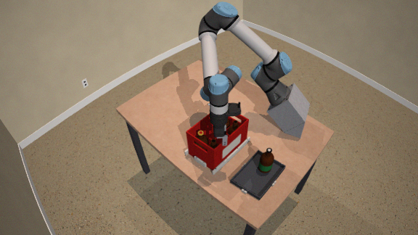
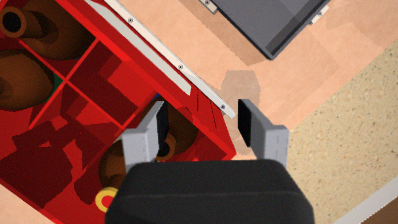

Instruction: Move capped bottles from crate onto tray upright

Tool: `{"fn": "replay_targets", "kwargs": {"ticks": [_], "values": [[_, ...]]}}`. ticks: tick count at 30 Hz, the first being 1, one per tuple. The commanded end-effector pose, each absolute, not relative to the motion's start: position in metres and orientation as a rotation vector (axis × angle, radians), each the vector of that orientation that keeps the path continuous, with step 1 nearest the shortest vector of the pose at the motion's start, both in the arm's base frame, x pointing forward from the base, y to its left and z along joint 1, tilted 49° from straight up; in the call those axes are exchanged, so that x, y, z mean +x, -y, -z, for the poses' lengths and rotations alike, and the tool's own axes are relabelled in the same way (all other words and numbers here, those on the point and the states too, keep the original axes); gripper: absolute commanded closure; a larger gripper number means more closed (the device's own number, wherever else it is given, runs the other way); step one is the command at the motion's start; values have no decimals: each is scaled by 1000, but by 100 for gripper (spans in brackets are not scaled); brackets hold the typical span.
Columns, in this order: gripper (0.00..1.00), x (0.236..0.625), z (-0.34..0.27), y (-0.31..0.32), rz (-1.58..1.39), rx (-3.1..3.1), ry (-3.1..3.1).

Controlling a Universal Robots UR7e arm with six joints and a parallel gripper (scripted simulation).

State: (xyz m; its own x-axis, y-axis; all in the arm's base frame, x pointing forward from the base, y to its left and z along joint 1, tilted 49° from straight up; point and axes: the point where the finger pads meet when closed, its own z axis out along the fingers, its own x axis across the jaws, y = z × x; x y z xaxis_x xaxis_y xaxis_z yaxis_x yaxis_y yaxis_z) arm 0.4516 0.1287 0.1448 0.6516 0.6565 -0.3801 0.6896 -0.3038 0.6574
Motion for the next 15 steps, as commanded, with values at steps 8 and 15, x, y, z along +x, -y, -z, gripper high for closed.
{"fn": "replay_targets", "kwargs": {"ticks": [8, 15], "values": [[0, 456, -165, -114, 48, 2025, -1046], [0, 458, -182, -99, 48, 2025, -1047]]}}
